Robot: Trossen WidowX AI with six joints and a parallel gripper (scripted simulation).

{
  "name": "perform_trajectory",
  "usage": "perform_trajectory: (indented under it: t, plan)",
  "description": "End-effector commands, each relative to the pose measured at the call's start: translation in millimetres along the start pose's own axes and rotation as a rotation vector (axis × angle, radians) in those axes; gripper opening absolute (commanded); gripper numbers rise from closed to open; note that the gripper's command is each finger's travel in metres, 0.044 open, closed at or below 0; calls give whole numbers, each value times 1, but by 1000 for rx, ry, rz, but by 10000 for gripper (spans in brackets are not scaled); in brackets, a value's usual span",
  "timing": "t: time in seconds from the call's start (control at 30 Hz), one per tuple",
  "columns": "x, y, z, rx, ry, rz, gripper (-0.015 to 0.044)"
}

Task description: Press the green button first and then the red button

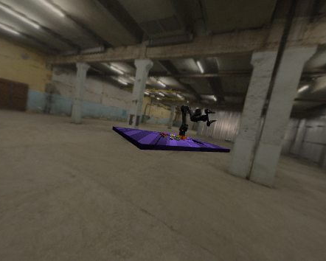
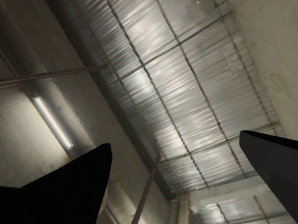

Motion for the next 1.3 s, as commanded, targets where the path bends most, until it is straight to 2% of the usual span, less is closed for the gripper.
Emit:
perform_trajectory:
  t: [0.0, 0.1, 0.23, 0.57, 0.8, 1.03, 1.17, 1.27]
  plan:
    - [0, -1, -3, 6, -12, 9, 400]
    - [2, -14, -48, 91, -175, 149, 400]
    - [28, -34, -116, 209, -401, 426, 400]
    - [114, -54, -185, 294, -601, 949, 400]
    - [187, -55, -194, 258, -595, 1320, 400]
    - [255, -44, -175, 143, -461, 1641, 400]
    - [286, -33, -155, 53, -339, 1777, 400]
    - [288, -32, -154, 47, -331, 1784, 400]
Point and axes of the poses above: the point midway between the two fingers, 35 mm back from their tips, its own x axis back along the fingers, its own y axis across the jaws, z = x × y, the point moved 2 cm from there along x, back along the fingers, and after that the axes turned 14 degrees about x, right-handed, at the moved point
